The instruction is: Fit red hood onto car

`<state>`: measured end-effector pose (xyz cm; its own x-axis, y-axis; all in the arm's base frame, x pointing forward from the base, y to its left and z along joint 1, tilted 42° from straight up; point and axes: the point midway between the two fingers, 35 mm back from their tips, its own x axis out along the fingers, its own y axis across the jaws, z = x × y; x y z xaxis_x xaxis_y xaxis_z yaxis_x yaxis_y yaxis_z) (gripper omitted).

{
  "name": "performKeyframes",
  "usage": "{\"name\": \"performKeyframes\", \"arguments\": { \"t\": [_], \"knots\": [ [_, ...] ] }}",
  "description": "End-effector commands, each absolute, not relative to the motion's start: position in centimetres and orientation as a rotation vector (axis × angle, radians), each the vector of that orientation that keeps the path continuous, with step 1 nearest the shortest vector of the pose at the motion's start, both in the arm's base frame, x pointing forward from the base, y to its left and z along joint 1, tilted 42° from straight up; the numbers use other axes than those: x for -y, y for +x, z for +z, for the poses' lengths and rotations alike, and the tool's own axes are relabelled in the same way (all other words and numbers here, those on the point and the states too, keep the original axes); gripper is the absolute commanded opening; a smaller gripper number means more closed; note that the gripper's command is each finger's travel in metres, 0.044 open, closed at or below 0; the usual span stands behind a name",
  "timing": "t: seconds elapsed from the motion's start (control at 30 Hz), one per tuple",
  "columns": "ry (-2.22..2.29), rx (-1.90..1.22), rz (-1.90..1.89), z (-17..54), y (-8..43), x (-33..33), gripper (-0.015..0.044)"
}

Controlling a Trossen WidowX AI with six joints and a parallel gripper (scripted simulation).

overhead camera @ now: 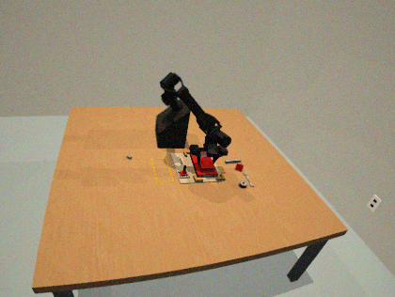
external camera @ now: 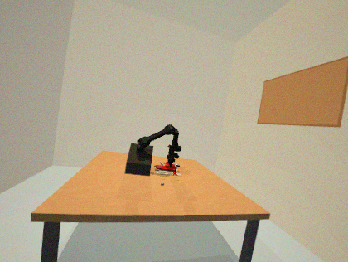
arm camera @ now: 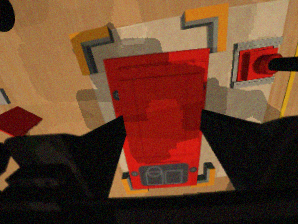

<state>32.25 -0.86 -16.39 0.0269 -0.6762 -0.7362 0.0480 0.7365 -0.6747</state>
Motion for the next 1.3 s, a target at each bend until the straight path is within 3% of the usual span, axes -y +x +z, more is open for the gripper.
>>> {"name": "performKeyframes", "arguments": {
  "t": [0.0,0.27,0.83,1.27],
  "knots": [
    [-0.557,-1.447,-0.603,-16.5,32.3,1.0,0.0000],
    [-0.550,-1.449,-0.605,-16.5,32.2,0.9,0.0000],
    [-0.551,-1.448,-0.605,-16.5,32.2,1.0,0.0440],
    [-0.528,-1.488,-0.606,-11.2,32.5,-3.8,0.0440]
  ]
}}
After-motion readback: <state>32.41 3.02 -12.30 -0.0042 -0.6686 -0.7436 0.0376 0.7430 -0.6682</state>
